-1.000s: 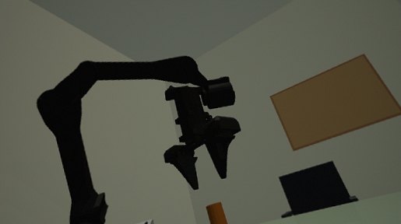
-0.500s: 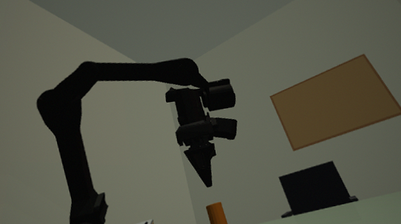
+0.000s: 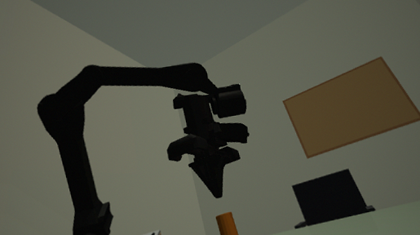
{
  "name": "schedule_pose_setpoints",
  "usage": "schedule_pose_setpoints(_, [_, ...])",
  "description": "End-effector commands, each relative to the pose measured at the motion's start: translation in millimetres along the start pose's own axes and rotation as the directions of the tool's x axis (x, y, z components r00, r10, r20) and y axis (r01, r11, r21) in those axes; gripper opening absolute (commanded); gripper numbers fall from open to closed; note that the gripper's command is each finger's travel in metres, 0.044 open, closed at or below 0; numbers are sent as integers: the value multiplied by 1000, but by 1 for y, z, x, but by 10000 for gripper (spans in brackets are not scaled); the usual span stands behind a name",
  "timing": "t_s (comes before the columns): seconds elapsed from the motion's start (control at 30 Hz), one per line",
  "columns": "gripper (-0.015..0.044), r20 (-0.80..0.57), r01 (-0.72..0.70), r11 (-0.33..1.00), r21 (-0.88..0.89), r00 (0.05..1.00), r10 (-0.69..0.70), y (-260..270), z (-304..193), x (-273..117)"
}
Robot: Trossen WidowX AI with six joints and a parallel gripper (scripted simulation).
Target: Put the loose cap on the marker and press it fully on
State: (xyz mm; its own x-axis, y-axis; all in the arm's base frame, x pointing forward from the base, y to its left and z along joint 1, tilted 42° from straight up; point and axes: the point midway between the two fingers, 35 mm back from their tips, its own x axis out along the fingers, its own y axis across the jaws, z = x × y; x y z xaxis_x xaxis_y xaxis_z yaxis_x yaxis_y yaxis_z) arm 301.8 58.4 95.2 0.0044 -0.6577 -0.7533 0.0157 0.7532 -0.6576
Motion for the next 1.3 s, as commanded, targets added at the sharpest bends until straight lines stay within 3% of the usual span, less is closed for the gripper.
schedule_pose_setpoints(0.0, [0,5,0,1000,17,1000,0,-1,0,1])
schedule_pose_setpoints(0.9, [0,5,1,1000,17,1000,-1,-1,1,39])
schedule_pose_setpoints(1.13, [0,10,-4,1000,18,1000,4,0,2,31])
schedule_pose_setpoints(1.27, [0,41,-16,1000,-22,999,17,1,3,-19])
